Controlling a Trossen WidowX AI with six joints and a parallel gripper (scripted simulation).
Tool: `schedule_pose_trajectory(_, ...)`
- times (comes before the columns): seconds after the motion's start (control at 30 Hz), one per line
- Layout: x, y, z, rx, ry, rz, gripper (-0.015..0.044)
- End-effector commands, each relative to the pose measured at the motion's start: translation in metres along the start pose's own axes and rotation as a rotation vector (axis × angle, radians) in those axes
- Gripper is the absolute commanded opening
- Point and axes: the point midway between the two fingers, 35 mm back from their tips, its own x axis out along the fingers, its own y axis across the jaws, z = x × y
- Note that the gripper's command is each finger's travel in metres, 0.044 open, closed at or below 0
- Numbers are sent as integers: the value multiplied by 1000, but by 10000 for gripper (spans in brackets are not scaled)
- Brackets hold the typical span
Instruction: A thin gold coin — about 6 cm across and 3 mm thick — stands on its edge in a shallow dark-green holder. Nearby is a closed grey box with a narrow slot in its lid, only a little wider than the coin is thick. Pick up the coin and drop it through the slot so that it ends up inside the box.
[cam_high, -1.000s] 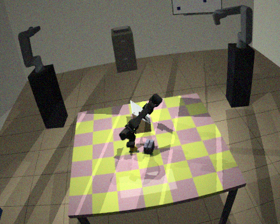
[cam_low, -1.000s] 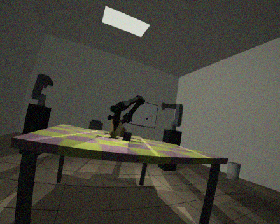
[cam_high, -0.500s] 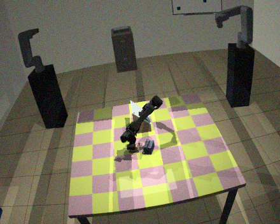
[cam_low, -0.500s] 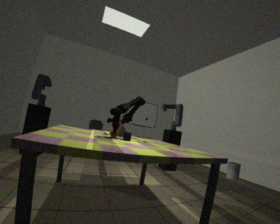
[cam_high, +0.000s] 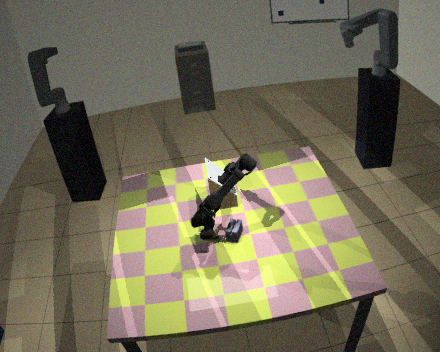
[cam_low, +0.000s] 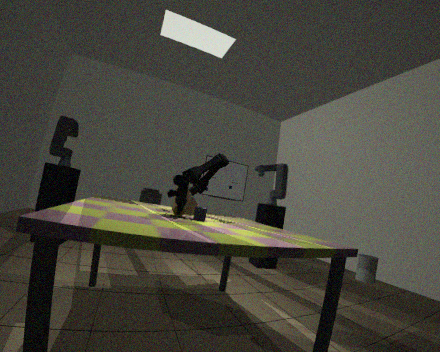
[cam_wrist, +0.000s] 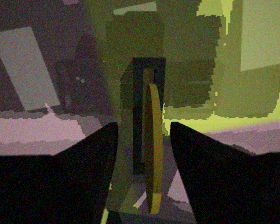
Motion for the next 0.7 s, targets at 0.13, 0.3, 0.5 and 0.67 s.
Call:
schedule_pose_trajectory(0.13, 5, -3, 0, 9, 8, -4, 56)
schedule_pose_trajectory(0.3, 5, -3, 0, 9, 8, -4, 0)
schedule_pose_trajectory(0.5, 5, -3, 0, 9, 8, -4, 0)
schedule_pose_trajectory(0.67, -2, 0, 4, 21, -8, 16, 0)
